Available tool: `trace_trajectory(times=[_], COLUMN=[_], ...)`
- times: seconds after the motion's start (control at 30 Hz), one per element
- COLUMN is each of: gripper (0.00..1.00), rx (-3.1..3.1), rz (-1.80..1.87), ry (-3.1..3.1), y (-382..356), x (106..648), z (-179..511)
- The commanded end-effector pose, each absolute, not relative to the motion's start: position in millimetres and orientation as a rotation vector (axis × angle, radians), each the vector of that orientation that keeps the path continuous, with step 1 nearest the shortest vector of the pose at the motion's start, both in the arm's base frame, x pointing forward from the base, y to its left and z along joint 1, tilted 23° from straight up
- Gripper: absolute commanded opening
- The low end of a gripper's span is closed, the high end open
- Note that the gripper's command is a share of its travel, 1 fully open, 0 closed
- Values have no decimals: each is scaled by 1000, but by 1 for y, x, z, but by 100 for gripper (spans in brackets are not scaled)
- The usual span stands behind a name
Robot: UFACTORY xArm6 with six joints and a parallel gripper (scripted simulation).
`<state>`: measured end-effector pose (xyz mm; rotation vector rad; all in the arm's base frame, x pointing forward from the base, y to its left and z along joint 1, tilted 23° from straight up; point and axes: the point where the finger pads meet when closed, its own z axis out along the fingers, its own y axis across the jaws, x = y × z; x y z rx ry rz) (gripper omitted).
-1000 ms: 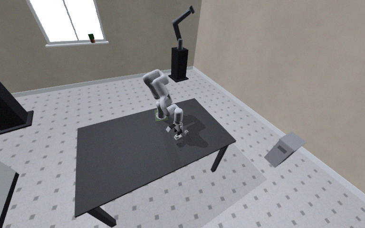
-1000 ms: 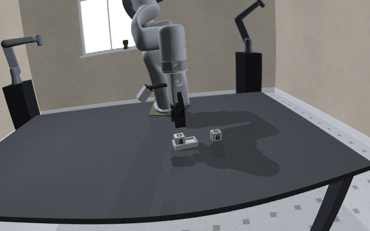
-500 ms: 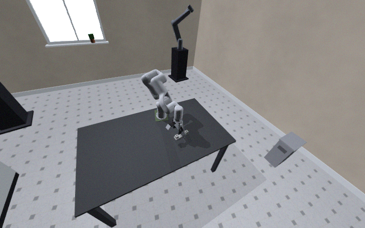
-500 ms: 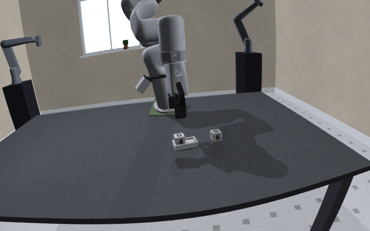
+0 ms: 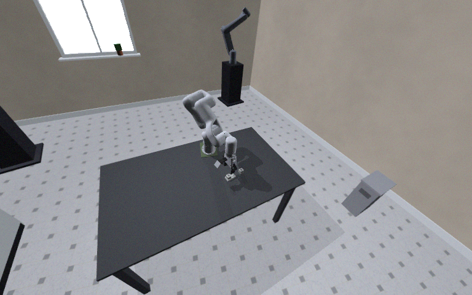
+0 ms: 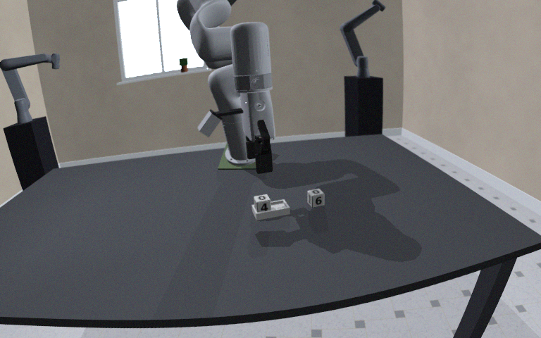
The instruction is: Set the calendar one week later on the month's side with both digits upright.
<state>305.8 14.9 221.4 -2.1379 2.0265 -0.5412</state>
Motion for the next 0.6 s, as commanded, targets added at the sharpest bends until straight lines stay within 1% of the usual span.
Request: trace_trajectory(times=[0.0,0.43,0.57], gripper=[100,100,100], rx=[-2140,-2401,-2559], rz=[-544,-572,-586], ry=[2021,1774,1592], y=[15,24,30], x=[307,308,310], z=[223,220,219])
